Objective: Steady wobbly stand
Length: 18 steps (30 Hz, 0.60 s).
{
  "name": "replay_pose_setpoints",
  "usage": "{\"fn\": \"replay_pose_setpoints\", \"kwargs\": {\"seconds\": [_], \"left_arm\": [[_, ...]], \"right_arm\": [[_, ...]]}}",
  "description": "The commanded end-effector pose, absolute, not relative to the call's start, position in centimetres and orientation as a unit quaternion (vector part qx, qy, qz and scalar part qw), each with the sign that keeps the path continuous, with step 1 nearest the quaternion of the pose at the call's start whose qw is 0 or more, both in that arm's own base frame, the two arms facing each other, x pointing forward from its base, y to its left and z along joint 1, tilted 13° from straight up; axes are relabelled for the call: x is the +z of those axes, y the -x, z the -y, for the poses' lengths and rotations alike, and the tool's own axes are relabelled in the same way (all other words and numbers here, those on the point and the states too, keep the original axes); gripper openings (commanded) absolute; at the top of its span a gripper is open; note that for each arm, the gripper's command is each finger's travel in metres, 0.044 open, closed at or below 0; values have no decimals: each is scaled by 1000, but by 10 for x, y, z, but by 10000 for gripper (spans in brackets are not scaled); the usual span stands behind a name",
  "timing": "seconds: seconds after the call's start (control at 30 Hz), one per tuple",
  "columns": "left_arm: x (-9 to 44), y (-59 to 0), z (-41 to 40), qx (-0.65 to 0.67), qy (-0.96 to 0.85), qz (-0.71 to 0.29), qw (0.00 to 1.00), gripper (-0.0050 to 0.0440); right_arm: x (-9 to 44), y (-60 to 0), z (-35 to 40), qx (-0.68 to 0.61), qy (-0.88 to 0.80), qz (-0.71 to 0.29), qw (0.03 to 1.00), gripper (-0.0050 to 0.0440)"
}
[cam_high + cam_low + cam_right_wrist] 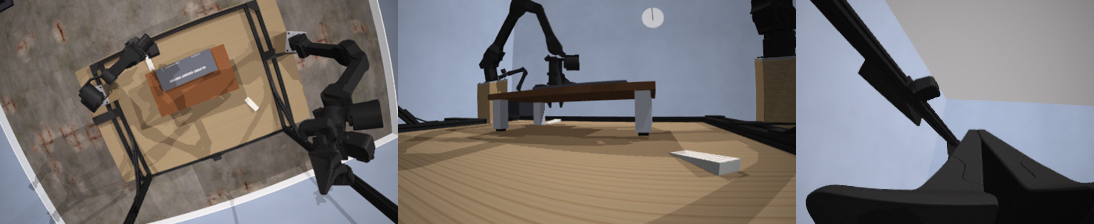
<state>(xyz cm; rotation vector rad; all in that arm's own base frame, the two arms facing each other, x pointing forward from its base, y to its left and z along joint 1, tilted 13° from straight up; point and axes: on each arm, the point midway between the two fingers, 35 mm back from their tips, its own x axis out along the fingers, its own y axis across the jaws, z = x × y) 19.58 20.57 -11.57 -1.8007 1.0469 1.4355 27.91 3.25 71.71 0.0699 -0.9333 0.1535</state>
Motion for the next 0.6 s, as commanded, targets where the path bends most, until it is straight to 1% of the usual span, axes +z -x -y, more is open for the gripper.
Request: {"fn": "replay_pose_setpoints", "kwargs": {"seconds": [0.0, 0.17, 0.37, 0.57], "left_arm": [[-116, -196, -206, 541, 679, -395, 301, 237], [-116, -196, -206, 541, 679, -395, 301, 237], [-116, -196, -206, 541, 679, -395, 301, 237], [-116, -196, -206, 541, 679, -395, 301, 237]], "right_arm": [[674, -337, -40, 83, -36, 366, 926, 0], [612, -393, -47, 91, -41, 254, 962, 0], [612, -393, -47, 91, -41, 254, 962, 0], [531, -444, -53, 94, -48, 122, 987, 0]]}}
